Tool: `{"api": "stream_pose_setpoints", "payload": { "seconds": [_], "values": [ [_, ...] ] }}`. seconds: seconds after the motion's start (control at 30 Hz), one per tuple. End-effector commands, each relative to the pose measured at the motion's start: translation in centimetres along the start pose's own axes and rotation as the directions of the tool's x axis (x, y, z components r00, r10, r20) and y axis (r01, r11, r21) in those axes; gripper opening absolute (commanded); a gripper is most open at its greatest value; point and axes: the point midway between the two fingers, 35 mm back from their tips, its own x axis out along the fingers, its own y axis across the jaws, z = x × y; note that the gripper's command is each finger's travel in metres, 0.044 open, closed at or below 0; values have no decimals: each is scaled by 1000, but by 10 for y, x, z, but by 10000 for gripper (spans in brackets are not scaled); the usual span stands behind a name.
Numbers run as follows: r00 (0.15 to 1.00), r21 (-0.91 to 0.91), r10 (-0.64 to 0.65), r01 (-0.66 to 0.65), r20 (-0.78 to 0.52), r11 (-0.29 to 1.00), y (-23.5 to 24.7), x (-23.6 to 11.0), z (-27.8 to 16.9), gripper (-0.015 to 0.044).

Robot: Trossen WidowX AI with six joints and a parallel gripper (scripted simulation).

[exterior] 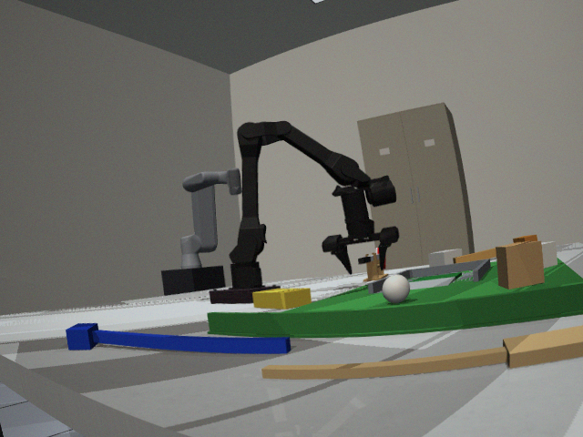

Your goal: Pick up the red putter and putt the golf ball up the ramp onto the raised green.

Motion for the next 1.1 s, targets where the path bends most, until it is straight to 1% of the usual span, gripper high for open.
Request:
{"api": "stream_pose_setpoints", "payload": {
  "seconds": [0.0,0.3,0.57,0.6,0.67,1.07],
  "values": [
    [1000,0,0,0,0,1000,0,0,0,309],
    [1000,0,0,0,0,1000,0,0,0,72],
    [1000,0,0,0,0,1000,0,0,0,19],
    [1000,0,0,0,0,1000,0,-1,0,0],
    [1000,0,0,0,0,1000,-1,-5,2,0],
    [1000,0,1,-1,0,1000,-4,-66,19,0]
  ]
}}
